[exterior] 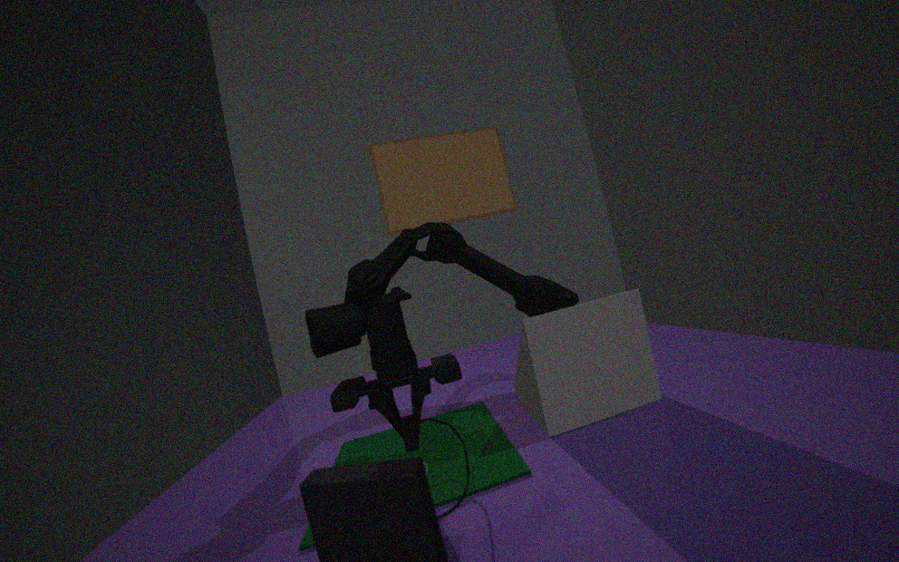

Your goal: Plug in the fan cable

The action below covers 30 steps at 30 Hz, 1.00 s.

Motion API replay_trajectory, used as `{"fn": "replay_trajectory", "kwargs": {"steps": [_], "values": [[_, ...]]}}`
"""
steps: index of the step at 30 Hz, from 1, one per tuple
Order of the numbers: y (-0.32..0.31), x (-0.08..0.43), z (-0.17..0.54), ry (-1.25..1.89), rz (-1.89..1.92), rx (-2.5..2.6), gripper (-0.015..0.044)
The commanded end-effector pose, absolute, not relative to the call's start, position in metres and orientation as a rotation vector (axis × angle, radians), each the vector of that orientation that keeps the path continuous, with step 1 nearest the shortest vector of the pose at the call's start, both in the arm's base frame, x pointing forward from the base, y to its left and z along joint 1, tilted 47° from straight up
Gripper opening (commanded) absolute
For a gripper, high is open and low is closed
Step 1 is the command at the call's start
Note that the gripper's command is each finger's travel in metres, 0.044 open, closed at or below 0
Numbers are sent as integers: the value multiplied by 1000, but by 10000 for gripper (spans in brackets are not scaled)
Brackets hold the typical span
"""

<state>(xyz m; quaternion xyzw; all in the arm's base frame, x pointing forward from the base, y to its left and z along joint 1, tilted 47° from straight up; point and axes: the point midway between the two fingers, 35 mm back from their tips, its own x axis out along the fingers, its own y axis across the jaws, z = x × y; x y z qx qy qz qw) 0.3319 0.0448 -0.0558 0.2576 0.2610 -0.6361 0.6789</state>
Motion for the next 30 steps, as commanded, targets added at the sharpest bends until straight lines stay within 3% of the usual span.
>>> {"fn": "replay_trajectory", "kwargs": {"steps": [1, 30], "values": [[47, 333, -59, 541, -1457, 638, 0], [42, 332, -52, 539, -1458, 640, 0]]}}
